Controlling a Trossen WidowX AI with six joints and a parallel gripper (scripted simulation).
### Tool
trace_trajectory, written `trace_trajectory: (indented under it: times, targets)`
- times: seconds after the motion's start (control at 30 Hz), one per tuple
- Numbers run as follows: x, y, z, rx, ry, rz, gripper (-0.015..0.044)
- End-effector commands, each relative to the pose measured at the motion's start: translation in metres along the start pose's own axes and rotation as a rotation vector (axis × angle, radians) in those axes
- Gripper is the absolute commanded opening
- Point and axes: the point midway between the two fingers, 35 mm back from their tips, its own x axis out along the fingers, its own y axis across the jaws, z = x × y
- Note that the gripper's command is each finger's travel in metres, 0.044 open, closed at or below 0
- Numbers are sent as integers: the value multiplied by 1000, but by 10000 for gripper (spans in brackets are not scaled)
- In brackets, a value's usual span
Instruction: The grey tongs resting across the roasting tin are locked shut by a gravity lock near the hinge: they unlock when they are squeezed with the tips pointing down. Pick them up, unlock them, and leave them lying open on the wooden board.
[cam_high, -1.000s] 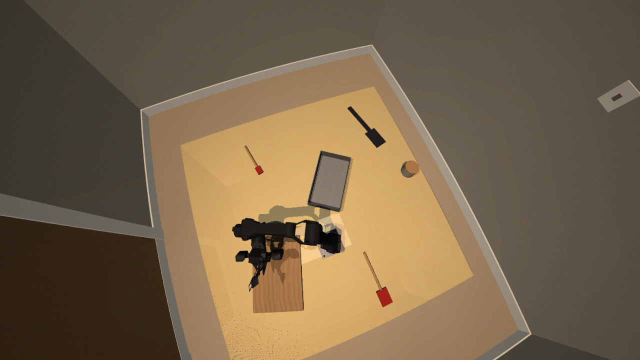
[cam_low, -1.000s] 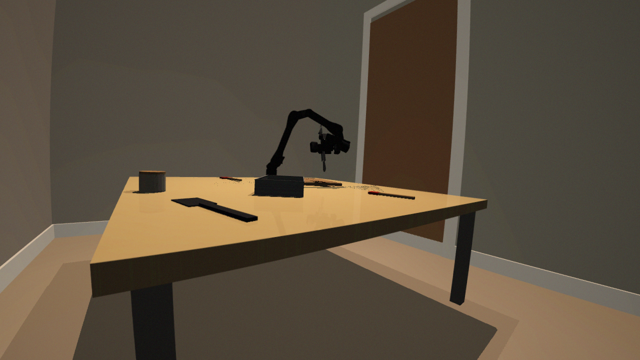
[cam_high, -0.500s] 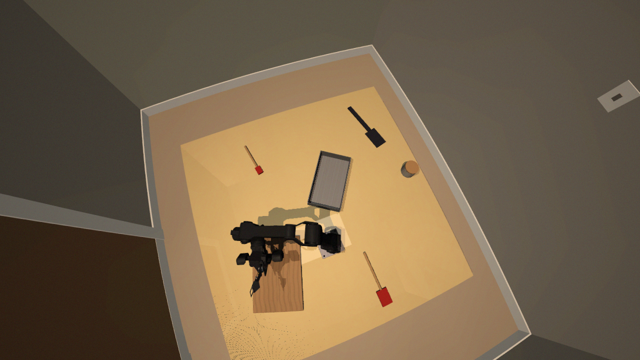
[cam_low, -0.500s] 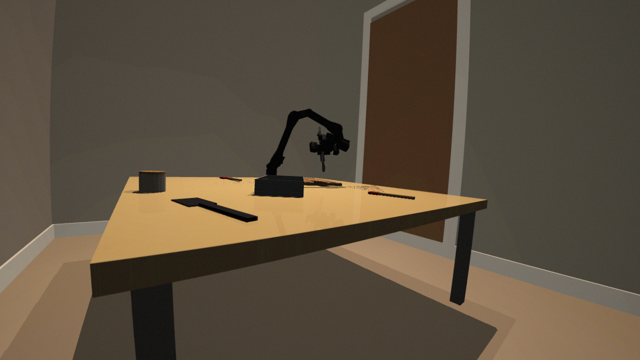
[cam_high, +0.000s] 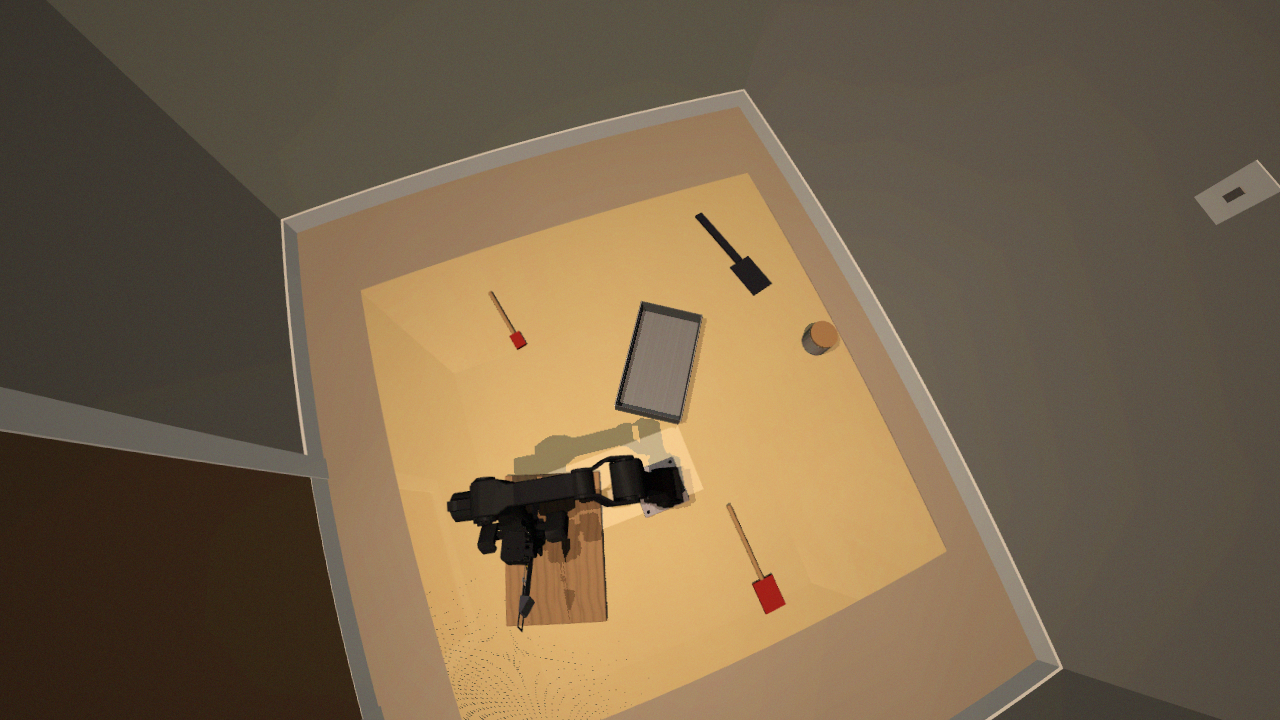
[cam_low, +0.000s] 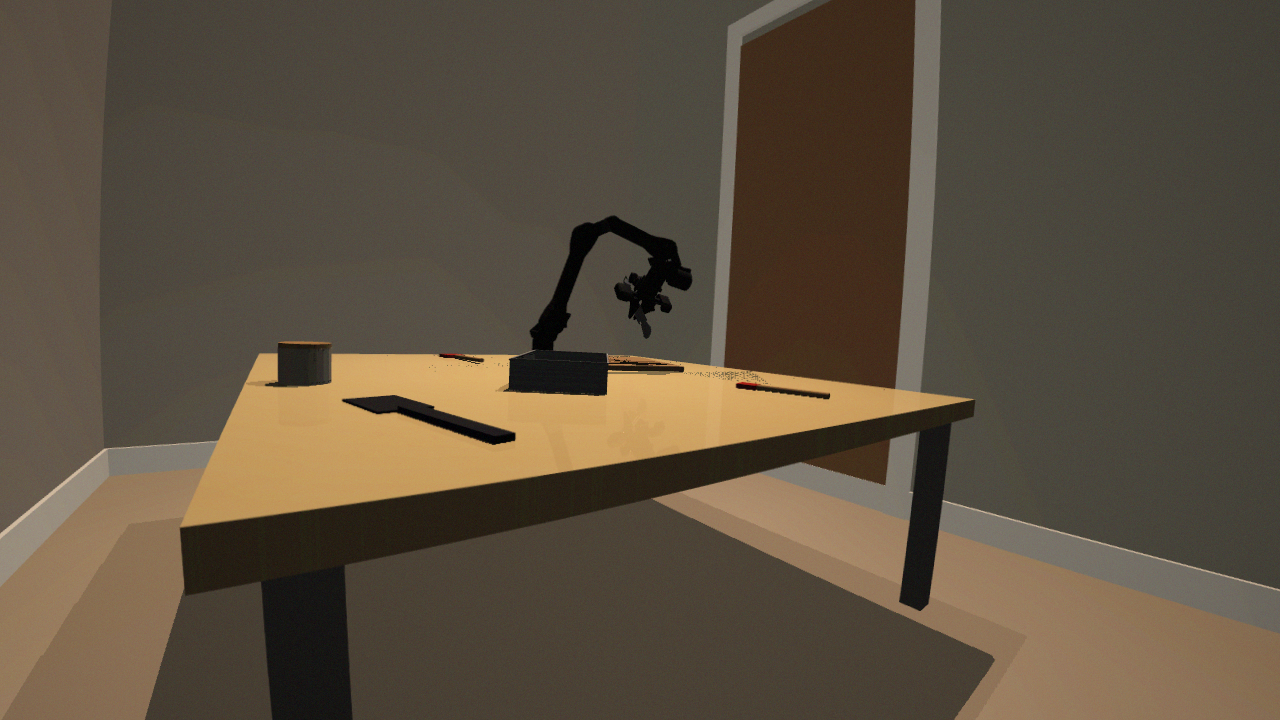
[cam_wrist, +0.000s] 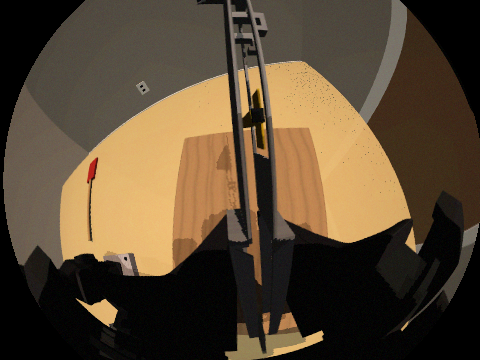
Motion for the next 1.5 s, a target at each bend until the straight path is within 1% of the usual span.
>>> trace_trajectory:
  times: [0.0,0.33,0.67,1.07,1.47]
  targets:
    - [1,-1,1,12,109,-2,-150]
    - [0,-6,4,43,402,-57,-150]
    - [-12,-14,15,65,656,-194,-150]
    - [-12,-15,16,66,671,-205,-150]
    - [1,-21,6,66,671,-205,-150]
